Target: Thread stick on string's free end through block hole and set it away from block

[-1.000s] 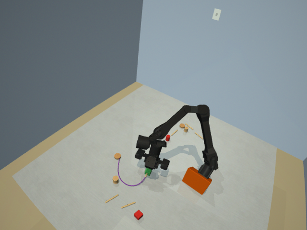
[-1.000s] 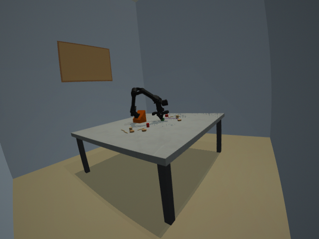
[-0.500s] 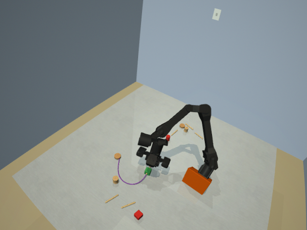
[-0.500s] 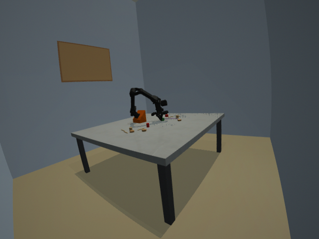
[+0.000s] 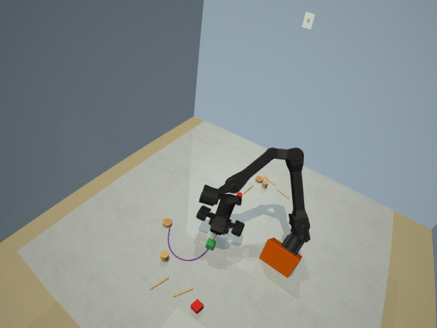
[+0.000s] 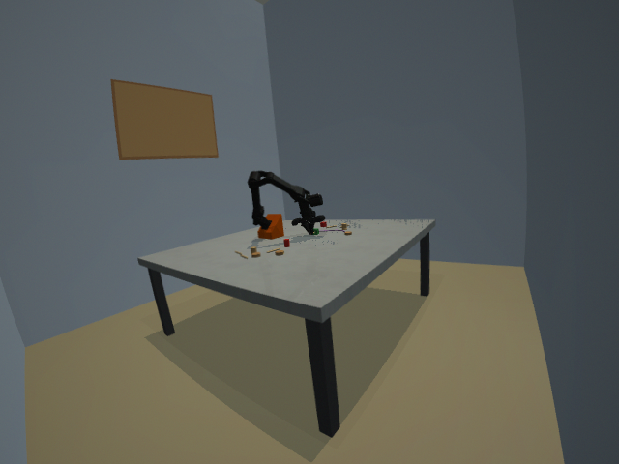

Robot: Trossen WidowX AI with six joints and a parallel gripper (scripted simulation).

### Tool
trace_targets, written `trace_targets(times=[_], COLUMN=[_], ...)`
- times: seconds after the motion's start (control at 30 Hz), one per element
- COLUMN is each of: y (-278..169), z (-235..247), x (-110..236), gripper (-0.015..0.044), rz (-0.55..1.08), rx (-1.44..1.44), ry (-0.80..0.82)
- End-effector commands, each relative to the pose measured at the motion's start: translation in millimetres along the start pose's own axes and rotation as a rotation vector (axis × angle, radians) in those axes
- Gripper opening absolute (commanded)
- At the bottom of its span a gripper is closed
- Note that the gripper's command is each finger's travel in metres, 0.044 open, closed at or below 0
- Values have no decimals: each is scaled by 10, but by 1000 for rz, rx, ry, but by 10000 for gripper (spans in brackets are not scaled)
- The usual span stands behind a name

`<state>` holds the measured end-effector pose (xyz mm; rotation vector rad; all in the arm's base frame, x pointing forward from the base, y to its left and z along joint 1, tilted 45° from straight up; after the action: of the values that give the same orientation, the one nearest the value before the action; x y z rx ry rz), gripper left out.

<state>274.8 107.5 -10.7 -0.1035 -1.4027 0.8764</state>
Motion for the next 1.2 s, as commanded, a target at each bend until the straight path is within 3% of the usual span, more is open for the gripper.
trace_targets(times=[0.0,1.17], y=[-52,-482], z=[38,141], x=[-14,39], gripper=[0,0], rz=[4,14], rx=[5,8], ry=[3,-41])
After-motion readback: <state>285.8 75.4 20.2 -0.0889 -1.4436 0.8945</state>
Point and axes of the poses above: the point midway between the two fingers, 35 mm back from their tips, its own x axis back along the fingers, its own z axis across the jaws, y = z × x, the point moved 9 cm from there along x, back along the fingers, and after that the axes turned 8 degrees about x, right-handed, at the moved point
